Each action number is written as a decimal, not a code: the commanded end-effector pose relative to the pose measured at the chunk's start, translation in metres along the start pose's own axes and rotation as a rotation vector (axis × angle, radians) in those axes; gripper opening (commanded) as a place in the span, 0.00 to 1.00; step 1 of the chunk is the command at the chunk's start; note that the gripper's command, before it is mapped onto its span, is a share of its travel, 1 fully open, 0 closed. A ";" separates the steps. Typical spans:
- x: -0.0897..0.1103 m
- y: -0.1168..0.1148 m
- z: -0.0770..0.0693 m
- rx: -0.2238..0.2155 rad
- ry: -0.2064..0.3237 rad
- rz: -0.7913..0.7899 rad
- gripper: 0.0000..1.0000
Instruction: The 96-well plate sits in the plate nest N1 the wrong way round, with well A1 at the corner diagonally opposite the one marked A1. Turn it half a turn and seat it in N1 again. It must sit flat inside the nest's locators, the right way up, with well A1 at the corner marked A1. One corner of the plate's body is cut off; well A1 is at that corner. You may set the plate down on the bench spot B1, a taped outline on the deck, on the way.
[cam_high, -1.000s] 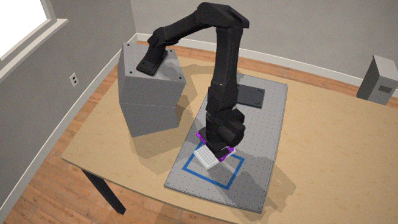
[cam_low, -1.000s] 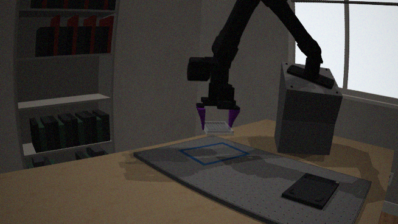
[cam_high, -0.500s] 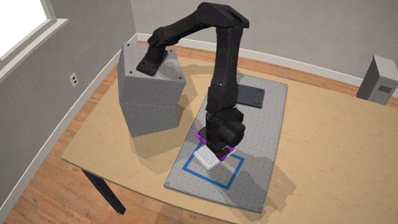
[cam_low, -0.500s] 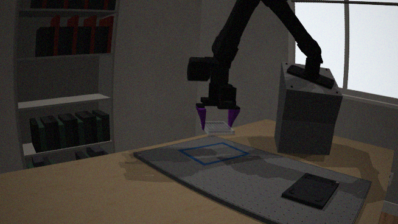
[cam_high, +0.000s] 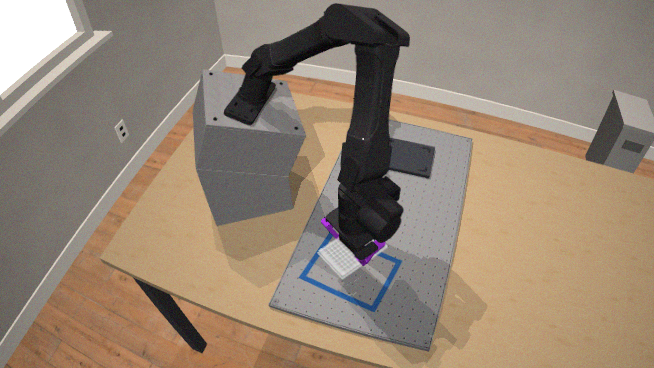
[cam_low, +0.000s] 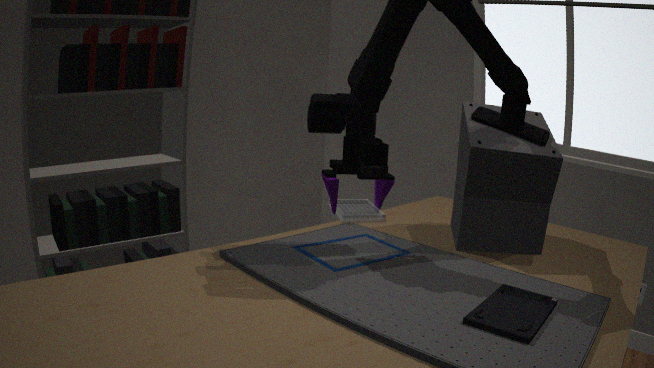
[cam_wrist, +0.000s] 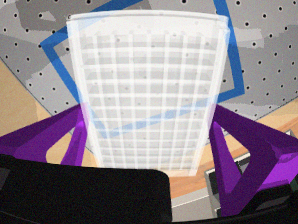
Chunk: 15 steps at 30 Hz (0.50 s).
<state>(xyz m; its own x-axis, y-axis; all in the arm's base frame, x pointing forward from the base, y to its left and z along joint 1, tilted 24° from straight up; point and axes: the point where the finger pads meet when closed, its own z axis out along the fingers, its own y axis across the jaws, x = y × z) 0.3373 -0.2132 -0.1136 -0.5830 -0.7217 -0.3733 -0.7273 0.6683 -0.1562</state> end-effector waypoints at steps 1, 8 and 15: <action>0.001 -0.003 -0.004 0.010 -0.003 0.003 0.00; 0.001 -0.003 -0.004 0.010 -0.003 0.003 0.00; 0.001 -0.003 0.001 0.010 -0.004 0.003 0.00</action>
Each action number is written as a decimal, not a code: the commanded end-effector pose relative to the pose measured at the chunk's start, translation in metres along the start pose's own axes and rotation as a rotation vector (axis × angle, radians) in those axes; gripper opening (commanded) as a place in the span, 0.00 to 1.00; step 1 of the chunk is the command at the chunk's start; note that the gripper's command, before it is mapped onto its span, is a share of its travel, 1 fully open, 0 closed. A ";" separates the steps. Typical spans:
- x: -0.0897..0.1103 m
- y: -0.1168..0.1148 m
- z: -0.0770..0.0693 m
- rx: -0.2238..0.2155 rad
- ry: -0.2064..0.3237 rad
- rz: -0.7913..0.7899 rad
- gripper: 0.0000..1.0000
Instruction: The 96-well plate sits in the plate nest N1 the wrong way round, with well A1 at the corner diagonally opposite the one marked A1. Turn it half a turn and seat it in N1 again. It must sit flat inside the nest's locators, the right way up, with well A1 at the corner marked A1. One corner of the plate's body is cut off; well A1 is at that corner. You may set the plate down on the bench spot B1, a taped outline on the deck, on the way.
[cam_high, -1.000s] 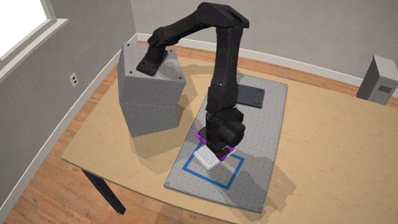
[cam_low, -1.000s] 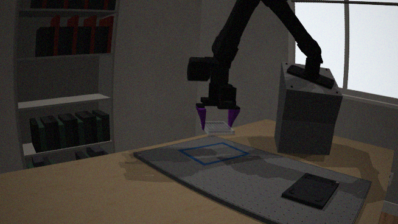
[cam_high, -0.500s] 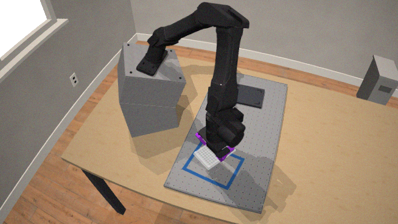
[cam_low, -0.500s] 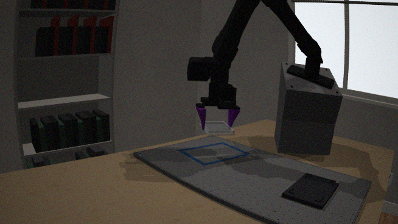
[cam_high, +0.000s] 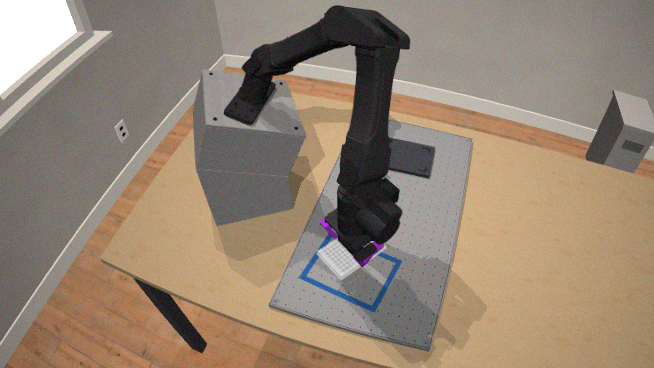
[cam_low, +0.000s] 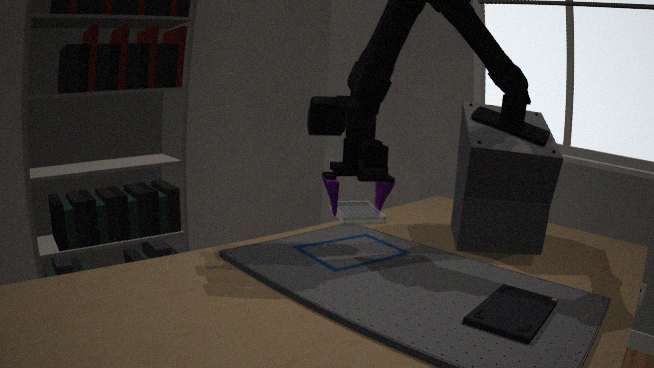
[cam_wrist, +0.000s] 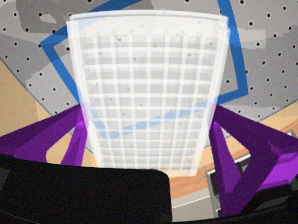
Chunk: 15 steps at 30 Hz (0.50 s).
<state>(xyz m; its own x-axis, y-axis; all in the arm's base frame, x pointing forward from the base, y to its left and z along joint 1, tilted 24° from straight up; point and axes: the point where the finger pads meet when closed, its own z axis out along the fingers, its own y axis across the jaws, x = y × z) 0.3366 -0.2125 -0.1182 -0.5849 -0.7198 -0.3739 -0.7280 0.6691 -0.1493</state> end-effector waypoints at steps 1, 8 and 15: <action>0.000 -0.005 -0.002 0.016 -0.003 0.000 0.00; 0.000 -0.005 0.002 0.016 -0.003 0.000 0.00; 0.000 -0.005 0.006 0.016 -0.003 0.000 0.00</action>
<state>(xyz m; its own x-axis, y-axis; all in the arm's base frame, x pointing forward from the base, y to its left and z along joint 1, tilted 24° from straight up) 0.3398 -0.2106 -0.1262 -0.5830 -0.7208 -0.3749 -0.7292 0.6677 -0.1497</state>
